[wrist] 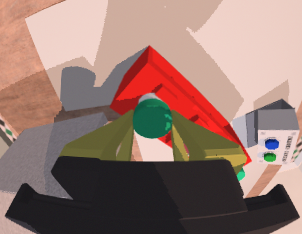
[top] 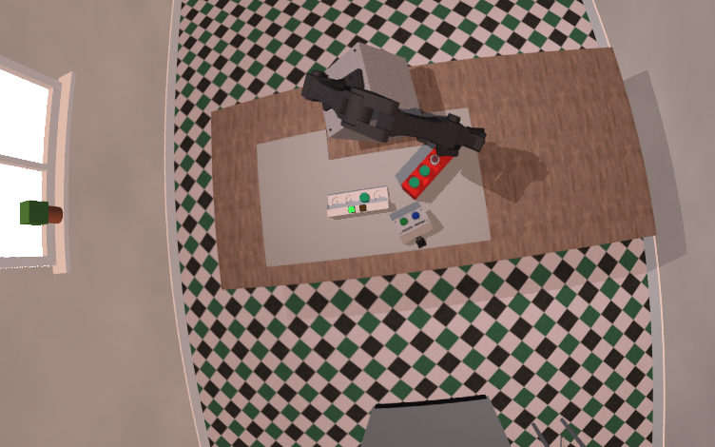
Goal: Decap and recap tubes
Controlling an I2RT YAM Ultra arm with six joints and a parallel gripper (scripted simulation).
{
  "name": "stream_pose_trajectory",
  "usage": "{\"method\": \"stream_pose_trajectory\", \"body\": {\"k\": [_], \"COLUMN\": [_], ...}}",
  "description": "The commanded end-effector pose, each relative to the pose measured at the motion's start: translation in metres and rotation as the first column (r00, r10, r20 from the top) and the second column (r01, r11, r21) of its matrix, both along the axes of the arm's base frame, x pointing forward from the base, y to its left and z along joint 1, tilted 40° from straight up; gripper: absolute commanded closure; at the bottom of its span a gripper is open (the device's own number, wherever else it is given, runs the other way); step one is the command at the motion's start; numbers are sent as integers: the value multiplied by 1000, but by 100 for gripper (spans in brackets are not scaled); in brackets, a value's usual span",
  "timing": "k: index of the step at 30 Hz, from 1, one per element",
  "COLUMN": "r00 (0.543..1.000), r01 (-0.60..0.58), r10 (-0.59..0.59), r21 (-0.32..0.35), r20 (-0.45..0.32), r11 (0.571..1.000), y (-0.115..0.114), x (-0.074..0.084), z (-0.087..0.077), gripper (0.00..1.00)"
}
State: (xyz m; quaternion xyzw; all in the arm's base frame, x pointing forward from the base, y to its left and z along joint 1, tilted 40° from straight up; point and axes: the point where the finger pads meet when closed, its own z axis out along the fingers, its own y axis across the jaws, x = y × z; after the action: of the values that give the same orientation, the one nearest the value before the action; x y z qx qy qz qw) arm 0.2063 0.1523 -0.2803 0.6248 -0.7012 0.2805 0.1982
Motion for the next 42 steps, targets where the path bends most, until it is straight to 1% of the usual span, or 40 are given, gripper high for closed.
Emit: {"method": "stream_pose_trajectory", "body": {"k": [1, 6, 11, 13, 18, 21, 25, 26, 33, 34, 42], "r00": [999, 980, 933, 933, 861, 806, 721, 708, 708, 708, 708], "r01": [22, 147, 267, 267, 378, 439, 513, 522, 522, 522, 522], "r10": [-22, -151, -276, -276, -395, -462, -544, -555, -555, -555, -555], "r21": [12, 34, 69, 69, 116, 149, 199, 206, 206, 206, 206], "r20": [28, 131, 230, 230, 320, 370, 429, 437, 437, 437, 437], "r11": [1000, 989, 961, 961, 919, 886, 835, 827, 827, 827, 827], "y": [4, 4, 4, 4, 4, 4, 4, 4, 4, 3, 3], "x": [2, 2, 2, 2, 2, 2, 2, 2, 2, 2, 2], "z": [1, 1, 1, 1, 1, 1, 1, 1, 1, 1, 1], "gripper": [100, 100, 100, 100, 100, 100, 100, 100, 100, 51, 51]}}
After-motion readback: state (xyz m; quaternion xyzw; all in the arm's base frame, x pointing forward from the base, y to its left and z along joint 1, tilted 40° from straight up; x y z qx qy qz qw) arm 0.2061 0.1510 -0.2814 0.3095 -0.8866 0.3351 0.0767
